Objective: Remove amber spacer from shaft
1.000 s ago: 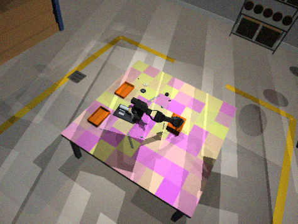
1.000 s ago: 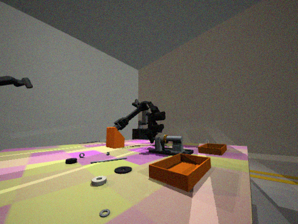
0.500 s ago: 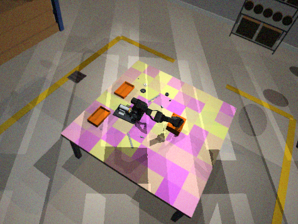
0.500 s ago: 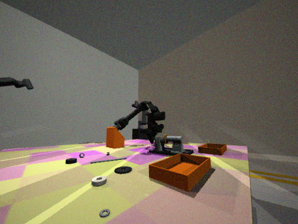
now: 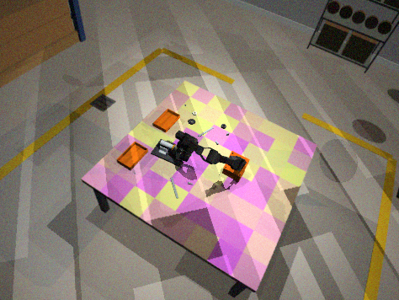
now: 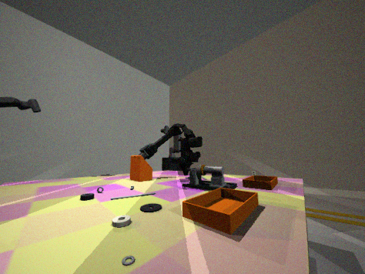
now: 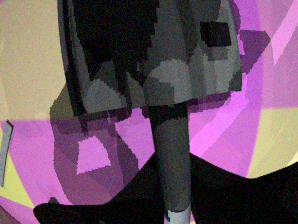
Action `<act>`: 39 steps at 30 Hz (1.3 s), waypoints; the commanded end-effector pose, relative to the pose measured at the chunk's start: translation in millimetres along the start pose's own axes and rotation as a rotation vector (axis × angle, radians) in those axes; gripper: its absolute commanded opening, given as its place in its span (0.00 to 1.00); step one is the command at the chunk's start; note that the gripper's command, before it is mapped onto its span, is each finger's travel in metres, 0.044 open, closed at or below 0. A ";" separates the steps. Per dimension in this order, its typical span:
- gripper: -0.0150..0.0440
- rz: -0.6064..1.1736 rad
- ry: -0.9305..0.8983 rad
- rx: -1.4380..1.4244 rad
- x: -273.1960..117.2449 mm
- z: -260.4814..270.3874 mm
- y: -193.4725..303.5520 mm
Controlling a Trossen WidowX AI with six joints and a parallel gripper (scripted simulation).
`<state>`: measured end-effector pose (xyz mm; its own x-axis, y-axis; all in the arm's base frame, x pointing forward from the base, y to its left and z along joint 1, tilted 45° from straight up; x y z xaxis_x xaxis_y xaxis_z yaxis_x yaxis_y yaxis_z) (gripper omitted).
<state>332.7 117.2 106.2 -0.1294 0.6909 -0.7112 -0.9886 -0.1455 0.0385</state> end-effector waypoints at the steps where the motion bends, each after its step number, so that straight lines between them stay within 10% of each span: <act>1: 0.25 0.001 -0.001 -0.002 -0.1 0.1 0.8; 39: 0.25 0.001 -0.001 -0.002 -0.1 -0.5 4.1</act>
<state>329.4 116.3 105.8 -0.1290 0.6910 -0.7112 -0.9887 -0.1452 0.0383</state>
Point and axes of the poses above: the point midway between the two fingers, 35 mm back from their tips, its own x axis out along the fingers, its own z axis across the jaws, y = z × x, the point moved 9 cm from there along -x, back along the fingers, and after that the axes turned 10 degrees about x, right-handed, at the moved point
